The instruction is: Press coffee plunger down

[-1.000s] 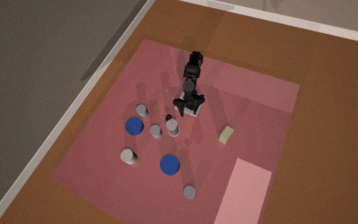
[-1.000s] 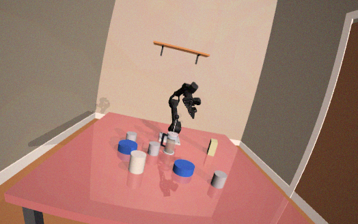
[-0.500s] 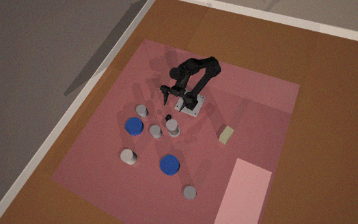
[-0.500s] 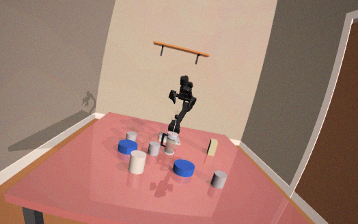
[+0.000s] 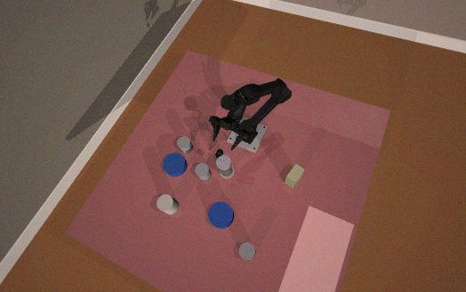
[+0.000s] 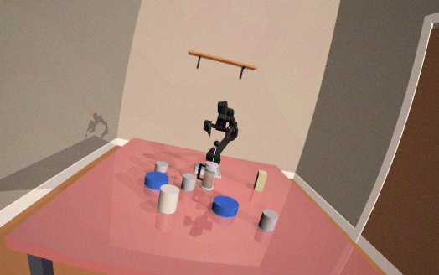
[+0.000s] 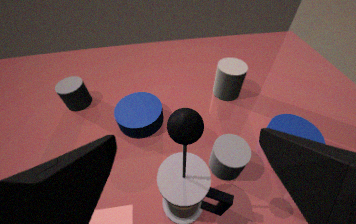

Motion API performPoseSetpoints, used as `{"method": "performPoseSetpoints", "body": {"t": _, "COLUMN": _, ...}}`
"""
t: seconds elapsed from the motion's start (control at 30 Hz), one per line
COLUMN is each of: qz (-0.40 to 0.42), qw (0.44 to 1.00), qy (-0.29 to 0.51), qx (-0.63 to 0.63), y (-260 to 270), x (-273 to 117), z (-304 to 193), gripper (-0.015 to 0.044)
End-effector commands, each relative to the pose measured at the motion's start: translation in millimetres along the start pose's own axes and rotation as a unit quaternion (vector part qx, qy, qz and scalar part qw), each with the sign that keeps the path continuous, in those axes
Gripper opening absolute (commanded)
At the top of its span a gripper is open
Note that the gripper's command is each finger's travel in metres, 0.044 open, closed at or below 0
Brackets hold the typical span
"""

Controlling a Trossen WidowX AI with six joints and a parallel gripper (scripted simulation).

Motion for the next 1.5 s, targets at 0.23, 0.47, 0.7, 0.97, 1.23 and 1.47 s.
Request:
{"method": "performPoseSetpoints", "body": {"t": 0.23, "qz": -0.003, "qw": 1.0, "qy": -0.006, "qx": 0.001, "y": -1.4, "x": 11.8, "z": -3.0, "gripper": 0.044}}
{"method": "performPoseSetpoints", "body": {"t": 0.47, "qz": -0.002, "qw": 1.0, "qy": -0.006, "qx": 0.001, "y": -1.6, "x": 22.9, "z": -2.7, "gripper": 0.044}}
{"method": "performPoseSetpoints", "body": {"t": 0.7, "qz": -0.002, "qw": 1.0, "qy": -0.007, "qx": 0.001, "y": -0.9, "x": 34.1, "z": -2.9, "gripper": 0.044}}
{"method": "performPoseSetpoints", "body": {"t": 0.97, "qz": -0.002, "qw": 1.0, "qy": -0.008, "qx": 0.001, "y": -0.2, "x": 39.6, "z": -3.1, "gripper": 0.0361}}
{"method": "performPoseSetpoints", "body": {"t": 1.23, "qz": -0.002, "qw": 1.0, "qy": -0.008, "qx": 0.001, "y": -0.2, "x": 39.6, "z": -3.1, "gripper": 0.0151}}
{"method": "performPoseSetpoints", "body": {"t": 1.47, "qz": -0.002, "qw": 1.0, "qy": -0.008, "qx": 0.001, "y": -0.2, "x": 39.6, "z": -3.1, "gripper": 0.0124}}
Point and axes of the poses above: the point midway between the two fingers, 35 mm back from their tips, its own x axis out along the fingers, its own y axis across the jaws, z = x × y, the point moved 1 cm from there along -x, back along the fingers, and after that the axes turned 4 degrees about x, right-handed, at the moved point
